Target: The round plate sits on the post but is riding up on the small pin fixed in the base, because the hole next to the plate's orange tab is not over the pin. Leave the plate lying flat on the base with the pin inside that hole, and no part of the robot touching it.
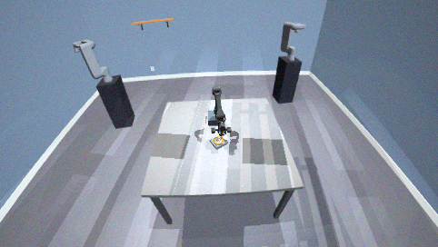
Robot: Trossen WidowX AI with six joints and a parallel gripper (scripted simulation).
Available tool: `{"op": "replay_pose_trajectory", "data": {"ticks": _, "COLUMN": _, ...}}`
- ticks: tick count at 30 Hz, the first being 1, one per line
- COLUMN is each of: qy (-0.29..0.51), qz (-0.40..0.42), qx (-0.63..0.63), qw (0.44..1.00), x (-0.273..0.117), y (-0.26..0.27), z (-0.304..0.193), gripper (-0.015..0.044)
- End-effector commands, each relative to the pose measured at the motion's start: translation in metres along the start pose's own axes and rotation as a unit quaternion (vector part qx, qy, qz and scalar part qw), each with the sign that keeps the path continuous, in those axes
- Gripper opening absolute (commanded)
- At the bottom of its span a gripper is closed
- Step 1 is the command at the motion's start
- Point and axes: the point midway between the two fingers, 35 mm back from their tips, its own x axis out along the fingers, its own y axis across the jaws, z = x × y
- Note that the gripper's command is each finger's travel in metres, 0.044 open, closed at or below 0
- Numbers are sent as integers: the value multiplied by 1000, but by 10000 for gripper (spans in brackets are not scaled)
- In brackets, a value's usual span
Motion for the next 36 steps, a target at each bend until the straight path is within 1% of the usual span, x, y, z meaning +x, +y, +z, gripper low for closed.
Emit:
{"op": "replay_pose_trajectory", "data": {"ticks": 1, "qy": -7, "qz": 2, "qx": 3, "qw": 1000, "x": -2, "y": 5, "z": 7, "gripper": 0}}
{"op": "replay_pose_trajectory", "data": {"ticks": 17, "qy": -7, "qz": 3, "qx": 3, "qw": 1000, "x": -4, "y": 18, "z": 25, "gripper": 0}}
{"op": "replay_pose_trajectory", "data": {"ticks": 36, "qy": -8, "qz": 3, "qx": 3, "qw": 1000, "x": -6, "y": 22, "z": 46, "gripper": 0}}
